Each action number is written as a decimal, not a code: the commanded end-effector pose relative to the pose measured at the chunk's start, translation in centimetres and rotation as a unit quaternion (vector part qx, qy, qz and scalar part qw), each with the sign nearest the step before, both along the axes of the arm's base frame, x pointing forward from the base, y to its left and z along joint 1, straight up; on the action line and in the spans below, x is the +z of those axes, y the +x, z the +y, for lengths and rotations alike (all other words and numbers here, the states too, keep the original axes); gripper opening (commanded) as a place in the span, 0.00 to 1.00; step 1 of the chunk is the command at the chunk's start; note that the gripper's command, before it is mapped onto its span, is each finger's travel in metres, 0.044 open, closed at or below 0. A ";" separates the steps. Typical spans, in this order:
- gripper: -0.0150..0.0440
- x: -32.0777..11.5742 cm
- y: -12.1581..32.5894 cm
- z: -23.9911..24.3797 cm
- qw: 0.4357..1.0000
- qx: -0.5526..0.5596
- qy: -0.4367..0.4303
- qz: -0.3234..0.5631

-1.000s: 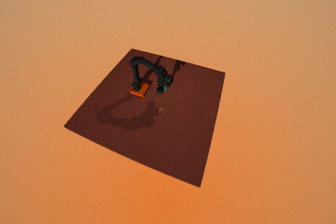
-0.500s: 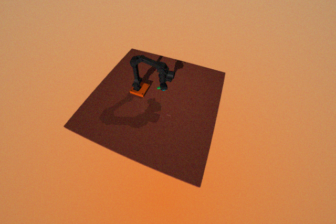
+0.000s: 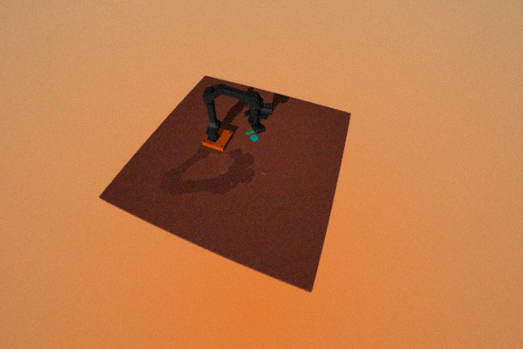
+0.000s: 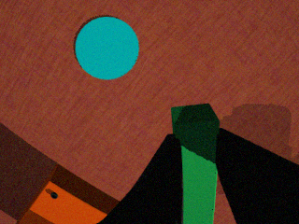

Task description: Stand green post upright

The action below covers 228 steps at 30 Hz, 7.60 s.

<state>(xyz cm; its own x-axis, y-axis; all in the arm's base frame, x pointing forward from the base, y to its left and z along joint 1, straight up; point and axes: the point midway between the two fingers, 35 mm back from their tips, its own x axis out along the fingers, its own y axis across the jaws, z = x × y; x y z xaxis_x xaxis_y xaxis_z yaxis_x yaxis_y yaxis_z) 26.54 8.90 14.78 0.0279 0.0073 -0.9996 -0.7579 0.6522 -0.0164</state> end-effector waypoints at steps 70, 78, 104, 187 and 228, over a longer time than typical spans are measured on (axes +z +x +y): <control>0.29 -1.2 -0.6 5.8 0.985 0.116 0.120 -0.053; 0.29 -1.5 -0.3 5.9 0.982 0.106 0.141 -0.063; 0.29 -2.0 0.8 6.0 0.970 0.080 0.208 -0.093; 0.29 -2.4 2.1 5.2 0.895 0.057 0.399 -0.190; 0.29 -1.9 1.4 4.2 0.845 0.070 0.473 -0.240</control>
